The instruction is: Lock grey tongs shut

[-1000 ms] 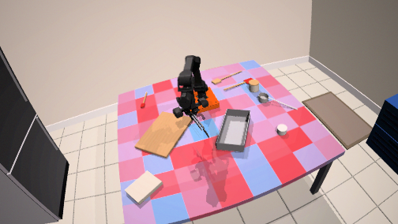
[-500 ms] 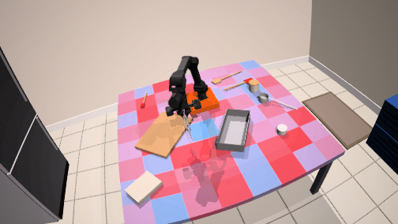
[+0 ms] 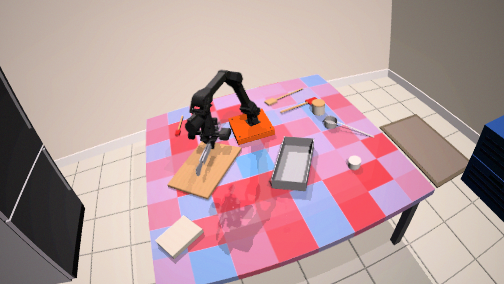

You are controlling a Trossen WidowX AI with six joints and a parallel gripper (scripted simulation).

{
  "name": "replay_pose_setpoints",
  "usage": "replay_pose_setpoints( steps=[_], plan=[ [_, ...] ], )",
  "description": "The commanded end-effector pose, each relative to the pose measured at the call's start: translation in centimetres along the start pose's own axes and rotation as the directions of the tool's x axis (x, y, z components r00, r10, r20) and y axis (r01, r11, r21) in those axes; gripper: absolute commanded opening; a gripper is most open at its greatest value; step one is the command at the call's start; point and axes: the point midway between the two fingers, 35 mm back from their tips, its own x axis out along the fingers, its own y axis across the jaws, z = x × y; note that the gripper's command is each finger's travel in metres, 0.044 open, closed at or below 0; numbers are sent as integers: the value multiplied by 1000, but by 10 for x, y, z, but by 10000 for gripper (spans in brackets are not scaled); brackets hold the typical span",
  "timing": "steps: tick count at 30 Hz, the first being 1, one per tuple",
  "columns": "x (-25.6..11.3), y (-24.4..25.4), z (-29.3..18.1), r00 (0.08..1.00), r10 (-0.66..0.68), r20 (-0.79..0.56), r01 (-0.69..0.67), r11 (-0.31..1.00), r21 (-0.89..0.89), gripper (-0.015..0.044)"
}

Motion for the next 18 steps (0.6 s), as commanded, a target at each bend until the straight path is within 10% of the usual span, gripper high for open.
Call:
replay_pose_setpoints(
  steps=[1,18],
  plan=[
    [-1,26,6,1000,-1,-2,2,990,138,-150],
    [-2,87,30,1000,4,0,-4,896,444,-150]
  ],
)
